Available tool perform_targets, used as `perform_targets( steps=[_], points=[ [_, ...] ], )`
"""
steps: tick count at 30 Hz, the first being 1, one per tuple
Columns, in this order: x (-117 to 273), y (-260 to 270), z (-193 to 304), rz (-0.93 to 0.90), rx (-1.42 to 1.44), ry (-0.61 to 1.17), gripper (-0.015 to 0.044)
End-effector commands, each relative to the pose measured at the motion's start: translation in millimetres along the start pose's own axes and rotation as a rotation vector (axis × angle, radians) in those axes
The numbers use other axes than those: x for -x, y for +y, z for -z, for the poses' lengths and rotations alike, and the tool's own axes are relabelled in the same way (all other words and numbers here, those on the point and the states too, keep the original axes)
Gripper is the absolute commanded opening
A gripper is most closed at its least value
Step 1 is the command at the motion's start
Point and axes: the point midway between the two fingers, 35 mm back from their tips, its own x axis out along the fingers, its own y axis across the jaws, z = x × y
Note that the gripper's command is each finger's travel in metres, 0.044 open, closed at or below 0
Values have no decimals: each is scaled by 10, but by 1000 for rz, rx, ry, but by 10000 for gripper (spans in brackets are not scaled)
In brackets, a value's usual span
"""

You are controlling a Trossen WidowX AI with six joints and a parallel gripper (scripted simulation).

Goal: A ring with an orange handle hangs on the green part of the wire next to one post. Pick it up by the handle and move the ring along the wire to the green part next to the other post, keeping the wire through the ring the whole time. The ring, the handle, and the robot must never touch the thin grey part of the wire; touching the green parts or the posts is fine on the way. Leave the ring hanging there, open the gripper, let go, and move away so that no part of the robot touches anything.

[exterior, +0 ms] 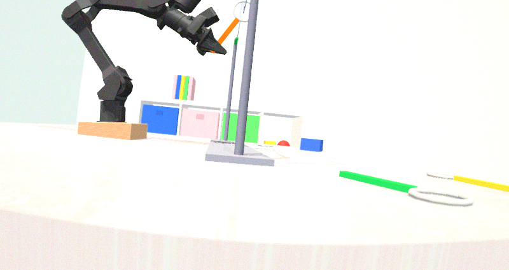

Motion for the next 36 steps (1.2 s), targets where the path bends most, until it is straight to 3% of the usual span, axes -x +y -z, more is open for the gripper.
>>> perform_targets(
  steps=[1, 36],
  points=[
    [14, 90, -3, -17, -36, 2, -150],
    [350, 1110, -383, -366, -669, 78, -150]
  ],
)
